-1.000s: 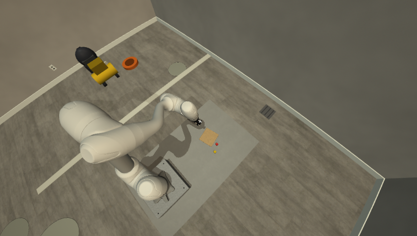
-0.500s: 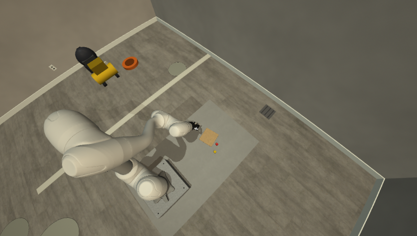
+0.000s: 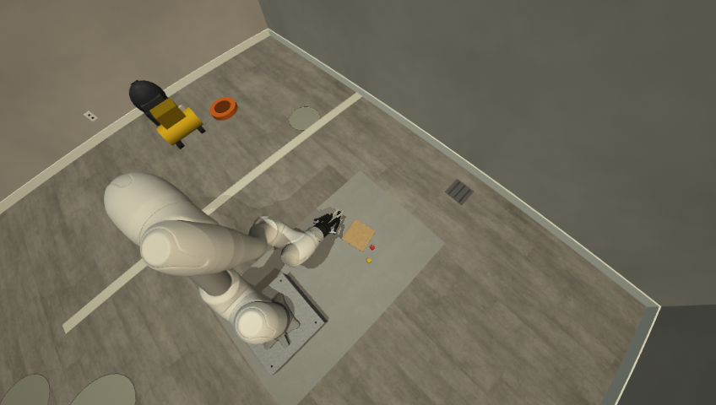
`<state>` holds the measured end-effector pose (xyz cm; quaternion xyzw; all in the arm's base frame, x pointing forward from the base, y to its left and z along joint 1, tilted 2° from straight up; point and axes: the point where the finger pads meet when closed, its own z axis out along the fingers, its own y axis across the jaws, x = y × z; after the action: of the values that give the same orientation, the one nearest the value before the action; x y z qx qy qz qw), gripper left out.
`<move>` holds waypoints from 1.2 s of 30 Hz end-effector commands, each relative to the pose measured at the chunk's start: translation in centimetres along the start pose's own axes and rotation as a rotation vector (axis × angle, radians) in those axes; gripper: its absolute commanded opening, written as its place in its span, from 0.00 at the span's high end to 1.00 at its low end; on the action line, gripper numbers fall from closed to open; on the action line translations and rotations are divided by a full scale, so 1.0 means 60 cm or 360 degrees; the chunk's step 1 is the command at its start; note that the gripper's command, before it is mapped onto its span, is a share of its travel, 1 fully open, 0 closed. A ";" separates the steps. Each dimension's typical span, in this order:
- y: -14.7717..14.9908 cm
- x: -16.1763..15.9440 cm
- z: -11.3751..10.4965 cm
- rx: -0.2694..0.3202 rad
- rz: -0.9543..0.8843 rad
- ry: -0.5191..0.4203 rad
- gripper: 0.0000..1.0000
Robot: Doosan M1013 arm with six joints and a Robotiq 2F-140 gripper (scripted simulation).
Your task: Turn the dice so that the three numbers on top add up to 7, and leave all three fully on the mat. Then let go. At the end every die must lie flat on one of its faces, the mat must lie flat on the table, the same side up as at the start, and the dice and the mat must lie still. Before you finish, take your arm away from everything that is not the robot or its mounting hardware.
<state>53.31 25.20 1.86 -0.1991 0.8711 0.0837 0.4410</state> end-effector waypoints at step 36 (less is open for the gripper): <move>-0.002 0.090 0.066 -0.0008 0.0000 -0.0262 0.91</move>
<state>53.37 24.91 -3.88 -0.1928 0.8321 0.1016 0.5100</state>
